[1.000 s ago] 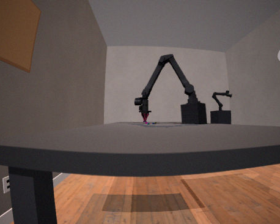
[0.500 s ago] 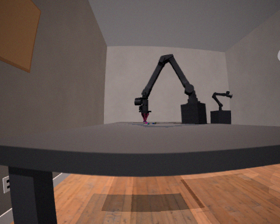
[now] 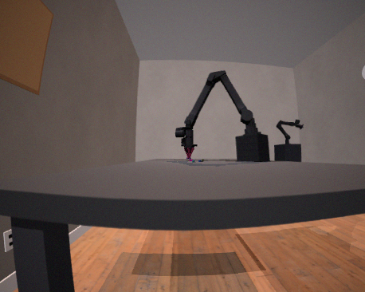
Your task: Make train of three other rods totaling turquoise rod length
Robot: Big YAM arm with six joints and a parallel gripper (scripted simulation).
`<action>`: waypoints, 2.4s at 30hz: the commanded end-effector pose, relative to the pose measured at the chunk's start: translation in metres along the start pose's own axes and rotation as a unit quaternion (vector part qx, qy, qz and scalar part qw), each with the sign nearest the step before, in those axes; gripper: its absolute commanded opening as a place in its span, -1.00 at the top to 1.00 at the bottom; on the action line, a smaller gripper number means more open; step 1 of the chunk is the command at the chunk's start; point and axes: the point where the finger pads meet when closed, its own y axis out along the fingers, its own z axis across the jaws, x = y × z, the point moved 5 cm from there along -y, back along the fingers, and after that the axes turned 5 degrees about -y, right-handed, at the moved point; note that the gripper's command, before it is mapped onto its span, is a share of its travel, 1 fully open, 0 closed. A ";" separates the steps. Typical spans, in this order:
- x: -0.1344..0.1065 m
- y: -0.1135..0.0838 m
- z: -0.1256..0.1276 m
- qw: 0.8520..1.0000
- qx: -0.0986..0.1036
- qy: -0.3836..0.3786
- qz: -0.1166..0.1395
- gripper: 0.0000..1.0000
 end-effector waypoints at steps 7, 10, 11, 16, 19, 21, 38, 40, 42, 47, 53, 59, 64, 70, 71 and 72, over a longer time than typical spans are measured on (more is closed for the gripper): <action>0.002 0.003 0.010 1.000 0.004 0.000 -0.003 0.91; 0.002 0.003 0.010 1.000 0.004 0.000 -0.003 0.91; 0.002 0.003 0.010 1.000 0.004 0.000 -0.003 0.91; 0.003 0.003 0.011 1.000 0.004 0.000 -0.004 0.91; 0.004 0.004 0.012 1.000 0.007 0.000 -0.006 0.91; 0.005 0.005 0.013 1.000 0.008 0.000 -0.008 0.91; 0.009 0.014 0.014 1.000 0.010 0.001 -0.010 0.91; 0.009 0.014 0.014 1.000 0.010 0.001 -0.010 0.91; 0.009 0.014 0.014 1.000 0.010 0.001 -0.010 0.91; 0.009 0.014 0.014 1.000 0.009 0.000 -0.009 0.91; 0.009 0.014 0.014 1.000 0.009 0.000 -0.009 0.91; 0.009 0.014 0.014 1.000 0.009 0.000 -0.009 0.91; 0.009 0.014 0.014 1.000 0.009 0.000 -0.009 0.91; 0.009 0.014 0.014 1.000 0.009 0.000 -0.009 0.91; 0.009 0.014 0.014 1.000 0.009 0.000 -0.009 0.91; 0.009 0.014 0.014 1.000 0.009 0.000 -0.009 0.91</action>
